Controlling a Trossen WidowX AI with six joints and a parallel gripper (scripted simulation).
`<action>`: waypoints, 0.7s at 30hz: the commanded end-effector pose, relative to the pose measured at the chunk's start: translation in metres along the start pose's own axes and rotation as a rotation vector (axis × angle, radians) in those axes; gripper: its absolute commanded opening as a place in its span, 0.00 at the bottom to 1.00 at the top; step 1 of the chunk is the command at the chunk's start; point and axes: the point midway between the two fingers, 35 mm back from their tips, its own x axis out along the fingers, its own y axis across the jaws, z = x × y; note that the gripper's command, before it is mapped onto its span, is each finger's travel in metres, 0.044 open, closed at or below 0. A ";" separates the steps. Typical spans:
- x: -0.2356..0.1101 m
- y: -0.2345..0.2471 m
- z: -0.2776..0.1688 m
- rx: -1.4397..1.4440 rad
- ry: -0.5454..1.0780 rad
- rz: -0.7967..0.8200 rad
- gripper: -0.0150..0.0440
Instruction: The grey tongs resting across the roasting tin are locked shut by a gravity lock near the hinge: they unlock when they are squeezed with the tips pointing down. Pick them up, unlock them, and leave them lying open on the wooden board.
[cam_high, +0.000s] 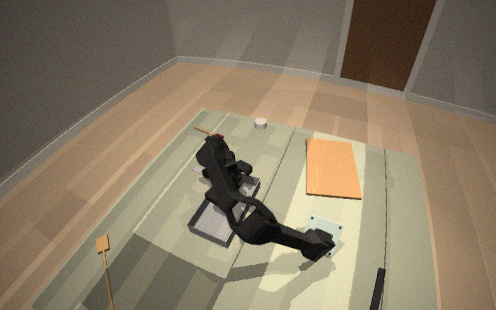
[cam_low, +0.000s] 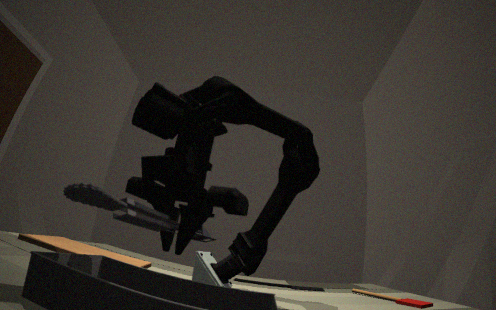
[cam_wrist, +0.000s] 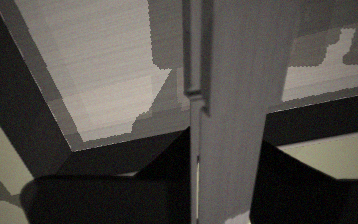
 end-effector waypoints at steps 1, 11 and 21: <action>-0.002 0.001 0.002 -0.004 -0.010 0.021 0.00; -0.002 -0.027 0.006 -0.108 -0.007 0.002 0.00; -0.003 -0.092 0.010 -0.347 -0.012 -0.012 0.00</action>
